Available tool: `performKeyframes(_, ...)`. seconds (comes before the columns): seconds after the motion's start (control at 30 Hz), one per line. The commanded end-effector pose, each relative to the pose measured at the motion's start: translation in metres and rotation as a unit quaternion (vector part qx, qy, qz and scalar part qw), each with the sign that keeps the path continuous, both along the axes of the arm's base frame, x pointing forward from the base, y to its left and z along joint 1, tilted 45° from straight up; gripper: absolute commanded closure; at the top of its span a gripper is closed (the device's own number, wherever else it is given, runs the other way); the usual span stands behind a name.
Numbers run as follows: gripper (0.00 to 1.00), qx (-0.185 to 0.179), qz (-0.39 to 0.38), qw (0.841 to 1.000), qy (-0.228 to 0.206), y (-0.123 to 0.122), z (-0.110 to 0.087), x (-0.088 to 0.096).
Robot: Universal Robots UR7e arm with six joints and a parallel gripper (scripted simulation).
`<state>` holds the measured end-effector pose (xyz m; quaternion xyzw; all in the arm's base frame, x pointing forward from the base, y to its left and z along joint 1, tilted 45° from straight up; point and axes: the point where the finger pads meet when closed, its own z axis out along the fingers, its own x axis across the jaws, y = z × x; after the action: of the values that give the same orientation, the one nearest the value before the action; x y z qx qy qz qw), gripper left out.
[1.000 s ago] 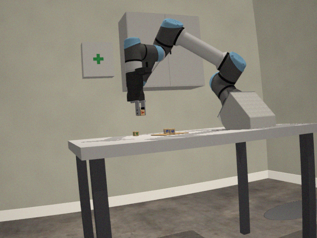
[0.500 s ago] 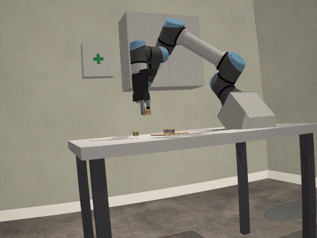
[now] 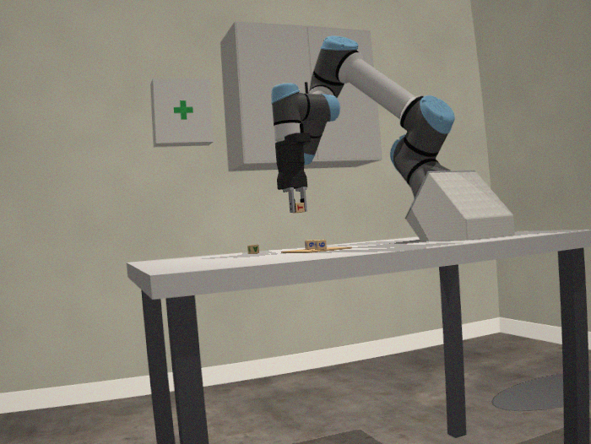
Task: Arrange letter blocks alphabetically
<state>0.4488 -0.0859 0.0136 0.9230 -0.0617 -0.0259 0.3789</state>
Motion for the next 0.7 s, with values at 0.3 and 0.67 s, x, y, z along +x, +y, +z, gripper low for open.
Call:
performKeyframes(0.3, 0.51, -0.008, -0.045, 0.998, -0.046, -0.011, 0.016, -0.058)
performKeyframes(0.67, 0.51, -0.008, -0.044, 0.998, -0.046, -0.01, 0.016, -0.057)
